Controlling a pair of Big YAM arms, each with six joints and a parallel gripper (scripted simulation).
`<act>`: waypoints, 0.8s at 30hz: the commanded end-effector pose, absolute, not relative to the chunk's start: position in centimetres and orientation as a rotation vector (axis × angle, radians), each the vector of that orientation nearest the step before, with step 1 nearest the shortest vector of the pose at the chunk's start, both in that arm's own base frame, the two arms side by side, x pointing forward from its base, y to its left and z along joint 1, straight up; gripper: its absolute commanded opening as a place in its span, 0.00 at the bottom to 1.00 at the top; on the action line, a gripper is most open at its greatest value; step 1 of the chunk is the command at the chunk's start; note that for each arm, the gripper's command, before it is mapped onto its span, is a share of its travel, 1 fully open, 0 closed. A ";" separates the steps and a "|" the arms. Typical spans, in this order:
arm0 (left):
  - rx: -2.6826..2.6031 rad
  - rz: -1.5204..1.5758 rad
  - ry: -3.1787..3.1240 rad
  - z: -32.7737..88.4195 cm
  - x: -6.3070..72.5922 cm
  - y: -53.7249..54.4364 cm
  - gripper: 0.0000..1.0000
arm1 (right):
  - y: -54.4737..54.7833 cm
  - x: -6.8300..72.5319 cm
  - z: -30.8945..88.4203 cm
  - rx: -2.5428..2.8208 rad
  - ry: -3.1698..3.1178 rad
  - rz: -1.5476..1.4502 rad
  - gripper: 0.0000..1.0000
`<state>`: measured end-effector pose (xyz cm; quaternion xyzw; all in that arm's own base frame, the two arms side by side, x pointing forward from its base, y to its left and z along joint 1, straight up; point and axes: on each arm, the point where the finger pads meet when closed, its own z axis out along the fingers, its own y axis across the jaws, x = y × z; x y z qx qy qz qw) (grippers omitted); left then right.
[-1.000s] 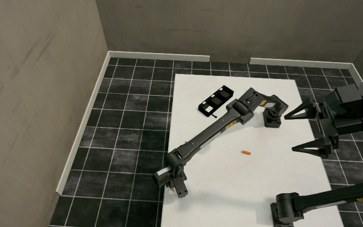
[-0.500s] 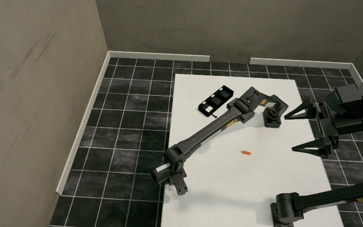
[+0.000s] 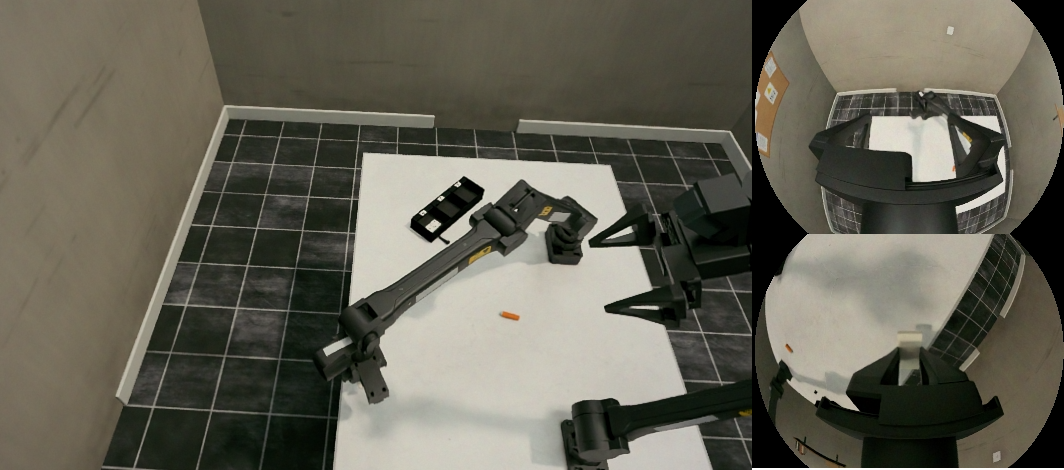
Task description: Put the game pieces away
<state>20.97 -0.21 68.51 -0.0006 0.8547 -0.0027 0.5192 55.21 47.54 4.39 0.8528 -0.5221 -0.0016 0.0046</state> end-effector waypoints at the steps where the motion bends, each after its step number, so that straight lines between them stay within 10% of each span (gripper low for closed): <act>1: 0.000 0.000 2.020 69.8 19.8 0.0 1.00 | 48.2 56.9 9.9 2.742 -1.682 0.040 0.20; 24: 0.000 0.000 2.020 69.8 19.8 0.0 1.00 | 41.6 54.6 7.8 2.368 -2.083 0.000 0.20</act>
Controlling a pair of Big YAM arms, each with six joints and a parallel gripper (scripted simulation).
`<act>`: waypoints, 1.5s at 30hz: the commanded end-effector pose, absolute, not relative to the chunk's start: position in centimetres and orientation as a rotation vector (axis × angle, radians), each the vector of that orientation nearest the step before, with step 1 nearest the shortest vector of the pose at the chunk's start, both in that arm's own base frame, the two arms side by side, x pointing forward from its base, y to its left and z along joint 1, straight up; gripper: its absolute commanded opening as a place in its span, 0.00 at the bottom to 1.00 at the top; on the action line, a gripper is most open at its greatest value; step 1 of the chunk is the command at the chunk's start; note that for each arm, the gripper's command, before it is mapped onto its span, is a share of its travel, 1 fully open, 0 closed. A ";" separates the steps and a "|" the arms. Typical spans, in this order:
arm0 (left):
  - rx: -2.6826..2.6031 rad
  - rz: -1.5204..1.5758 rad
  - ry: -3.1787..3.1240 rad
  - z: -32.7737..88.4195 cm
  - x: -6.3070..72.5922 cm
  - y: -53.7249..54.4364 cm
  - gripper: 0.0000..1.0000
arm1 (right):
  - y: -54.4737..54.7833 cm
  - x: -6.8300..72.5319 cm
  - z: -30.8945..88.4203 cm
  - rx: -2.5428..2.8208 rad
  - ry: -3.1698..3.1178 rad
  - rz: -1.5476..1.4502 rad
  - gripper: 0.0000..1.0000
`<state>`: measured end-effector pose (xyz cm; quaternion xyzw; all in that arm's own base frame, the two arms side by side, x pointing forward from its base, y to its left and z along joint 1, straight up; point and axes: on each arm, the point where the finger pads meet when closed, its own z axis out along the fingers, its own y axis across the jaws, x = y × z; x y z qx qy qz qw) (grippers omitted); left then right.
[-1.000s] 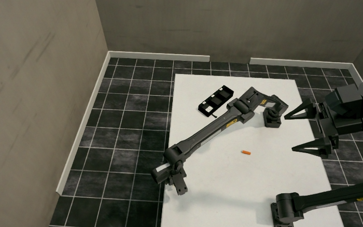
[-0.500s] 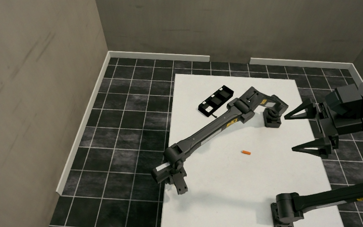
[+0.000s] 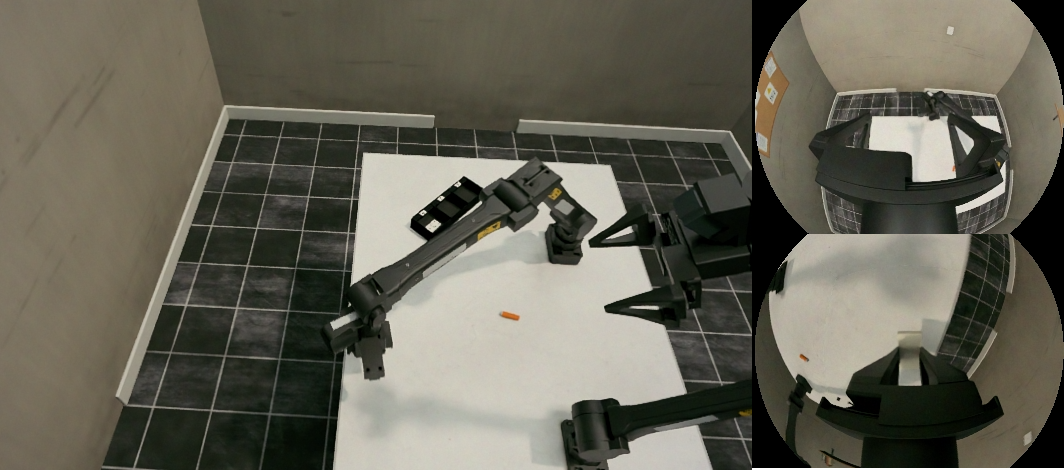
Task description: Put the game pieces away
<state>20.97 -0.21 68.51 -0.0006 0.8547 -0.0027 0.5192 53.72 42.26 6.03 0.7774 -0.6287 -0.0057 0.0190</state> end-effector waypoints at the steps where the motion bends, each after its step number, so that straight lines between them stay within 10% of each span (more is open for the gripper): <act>1: 0.000 0.000 2.020 69.8 19.8 0.0 1.00 | 41.1 54.4 7.8 2.294 -2.164 -0.001 0.20; 45: 0.000 0.000 2.020 69.8 19.8 0.0 1.00 | 18.2 46.7 6.8 1.348 -2.882 0.004 0.20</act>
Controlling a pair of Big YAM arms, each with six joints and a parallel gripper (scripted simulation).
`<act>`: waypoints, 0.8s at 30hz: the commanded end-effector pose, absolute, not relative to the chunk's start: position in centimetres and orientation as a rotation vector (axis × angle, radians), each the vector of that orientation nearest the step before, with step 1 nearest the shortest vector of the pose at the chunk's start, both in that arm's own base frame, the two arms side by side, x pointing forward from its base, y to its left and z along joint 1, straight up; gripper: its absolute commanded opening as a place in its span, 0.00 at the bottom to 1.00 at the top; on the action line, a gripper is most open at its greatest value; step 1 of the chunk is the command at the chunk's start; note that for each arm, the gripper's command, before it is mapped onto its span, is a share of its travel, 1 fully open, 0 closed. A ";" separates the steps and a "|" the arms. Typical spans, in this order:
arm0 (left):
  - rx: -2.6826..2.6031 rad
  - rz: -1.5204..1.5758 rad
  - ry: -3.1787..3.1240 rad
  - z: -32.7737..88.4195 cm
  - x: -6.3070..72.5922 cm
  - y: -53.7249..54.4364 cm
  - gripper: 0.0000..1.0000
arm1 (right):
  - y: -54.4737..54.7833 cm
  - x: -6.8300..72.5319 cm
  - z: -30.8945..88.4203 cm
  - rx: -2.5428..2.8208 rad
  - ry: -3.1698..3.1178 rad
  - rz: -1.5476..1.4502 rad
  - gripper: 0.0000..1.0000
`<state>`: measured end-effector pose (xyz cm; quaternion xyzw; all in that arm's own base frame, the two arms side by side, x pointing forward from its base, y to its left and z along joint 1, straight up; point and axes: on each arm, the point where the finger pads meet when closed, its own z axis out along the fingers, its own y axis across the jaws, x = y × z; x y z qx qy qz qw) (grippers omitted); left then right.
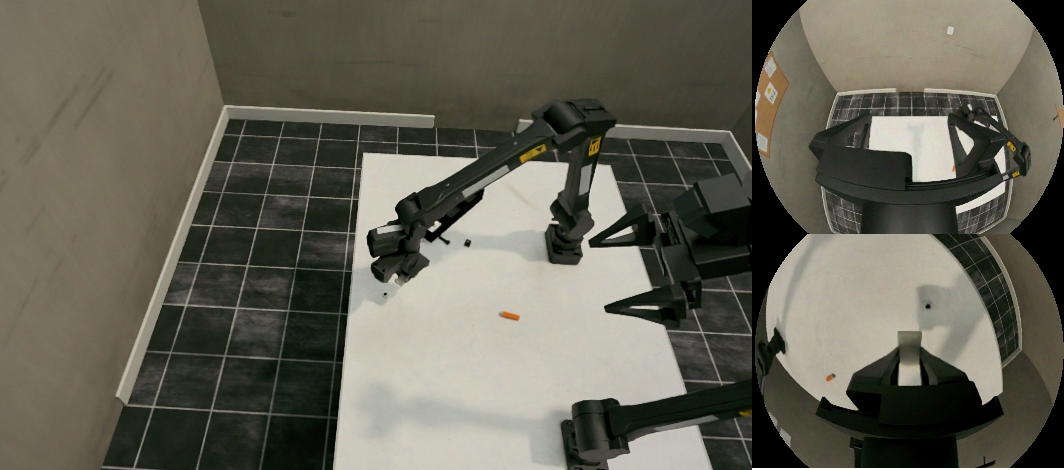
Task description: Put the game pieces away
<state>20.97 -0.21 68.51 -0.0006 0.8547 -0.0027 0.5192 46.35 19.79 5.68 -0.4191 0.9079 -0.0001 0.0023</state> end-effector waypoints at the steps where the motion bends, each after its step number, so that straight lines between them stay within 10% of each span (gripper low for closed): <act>1: 0.000 0.000 2.020 69.8 19.8 0.0 1.00 | 17.6 46.5 6.8 -1.315 2.809 -0.004 0.20; 24: 0.000 0.000 2.020 69.8 19.8 0.0 1.00 | 6.7 42.8 6.5 -1.318 2.816 -0.013 0.20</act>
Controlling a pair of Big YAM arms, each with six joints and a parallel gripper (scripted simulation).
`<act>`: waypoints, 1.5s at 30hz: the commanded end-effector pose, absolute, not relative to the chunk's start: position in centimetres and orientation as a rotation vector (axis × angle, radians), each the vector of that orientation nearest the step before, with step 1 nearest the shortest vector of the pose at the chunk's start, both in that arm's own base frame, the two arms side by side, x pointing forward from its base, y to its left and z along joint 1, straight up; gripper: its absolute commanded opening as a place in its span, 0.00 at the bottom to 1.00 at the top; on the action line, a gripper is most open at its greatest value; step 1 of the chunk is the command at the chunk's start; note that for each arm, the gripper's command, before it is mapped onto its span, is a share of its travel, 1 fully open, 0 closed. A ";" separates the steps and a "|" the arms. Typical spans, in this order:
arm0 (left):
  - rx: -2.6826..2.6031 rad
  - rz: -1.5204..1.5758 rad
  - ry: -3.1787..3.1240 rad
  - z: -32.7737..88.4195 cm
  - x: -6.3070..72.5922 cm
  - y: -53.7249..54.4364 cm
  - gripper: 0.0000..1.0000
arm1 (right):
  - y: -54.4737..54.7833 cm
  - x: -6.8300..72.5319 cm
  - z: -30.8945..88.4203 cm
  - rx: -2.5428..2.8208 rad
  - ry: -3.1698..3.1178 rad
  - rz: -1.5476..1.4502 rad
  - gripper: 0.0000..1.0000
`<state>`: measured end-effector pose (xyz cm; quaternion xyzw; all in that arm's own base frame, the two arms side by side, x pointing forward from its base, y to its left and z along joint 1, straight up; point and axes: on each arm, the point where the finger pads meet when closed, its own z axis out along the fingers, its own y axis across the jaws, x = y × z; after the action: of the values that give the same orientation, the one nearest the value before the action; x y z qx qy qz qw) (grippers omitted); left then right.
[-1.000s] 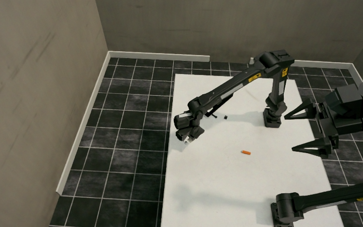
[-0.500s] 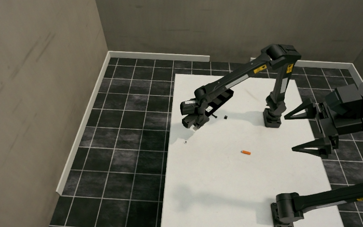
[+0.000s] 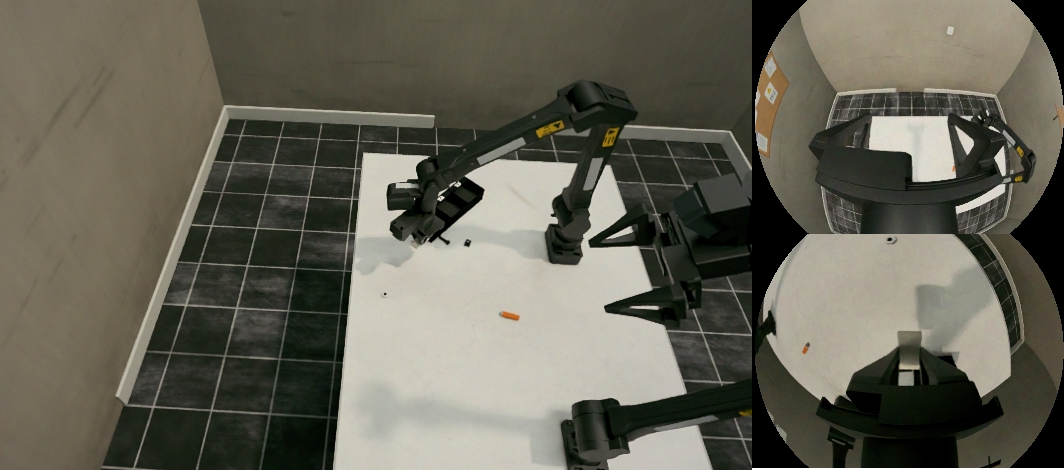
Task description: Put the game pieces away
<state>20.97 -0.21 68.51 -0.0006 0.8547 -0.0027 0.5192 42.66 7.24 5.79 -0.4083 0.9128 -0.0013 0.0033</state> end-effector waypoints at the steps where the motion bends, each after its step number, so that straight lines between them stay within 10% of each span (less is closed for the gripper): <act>1: 0.000 0.000 2.020 69.8 19.8 0.0 1.00 | 6.2 42.7 6.5 -1.317 2.813 -0.015 0.20; 45: 0.000 0.000 2.020 69.8 19.8 0.0 1.00 | -3.7 38.9 5.2 -1.338 2.832 -0.009 0.20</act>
<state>20.97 -0.21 68.51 -0.0006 0.8547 -0.0027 0.5192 38.42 -3.74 5.31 -0.4231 0.9061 -0.0003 0.0006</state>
